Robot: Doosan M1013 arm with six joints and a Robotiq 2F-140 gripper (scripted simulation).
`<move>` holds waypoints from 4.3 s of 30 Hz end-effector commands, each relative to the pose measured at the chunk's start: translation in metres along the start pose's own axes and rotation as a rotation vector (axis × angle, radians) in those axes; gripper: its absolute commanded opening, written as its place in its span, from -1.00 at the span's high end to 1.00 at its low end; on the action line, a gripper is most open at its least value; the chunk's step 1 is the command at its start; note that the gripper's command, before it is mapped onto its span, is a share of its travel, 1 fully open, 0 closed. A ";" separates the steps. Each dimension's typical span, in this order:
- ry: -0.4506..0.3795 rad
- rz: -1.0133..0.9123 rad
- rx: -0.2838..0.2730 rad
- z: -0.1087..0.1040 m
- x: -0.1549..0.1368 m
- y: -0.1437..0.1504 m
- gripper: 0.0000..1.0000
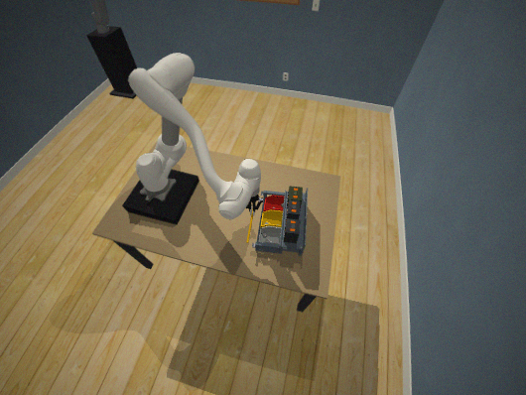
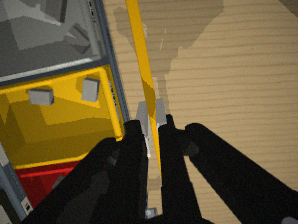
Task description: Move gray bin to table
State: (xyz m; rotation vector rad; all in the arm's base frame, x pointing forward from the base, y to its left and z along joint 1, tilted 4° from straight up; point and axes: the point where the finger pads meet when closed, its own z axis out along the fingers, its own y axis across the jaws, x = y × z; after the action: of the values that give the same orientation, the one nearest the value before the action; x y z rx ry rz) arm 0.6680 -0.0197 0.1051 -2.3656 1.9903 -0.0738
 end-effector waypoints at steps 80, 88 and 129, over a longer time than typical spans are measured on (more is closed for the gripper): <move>0.001 0.000 0.001 0.001 0.000 0.180 1.00; 0.001 0.000 0.001 0.001 0.000 0.180 1.00; 0.001 0.000 0.001 0.001 0.000 0.169 1.00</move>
State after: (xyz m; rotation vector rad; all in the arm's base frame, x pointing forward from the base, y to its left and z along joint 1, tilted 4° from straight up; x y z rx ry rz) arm 0.5015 -0.0489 0.0924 -2.3650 1.9905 -0.0754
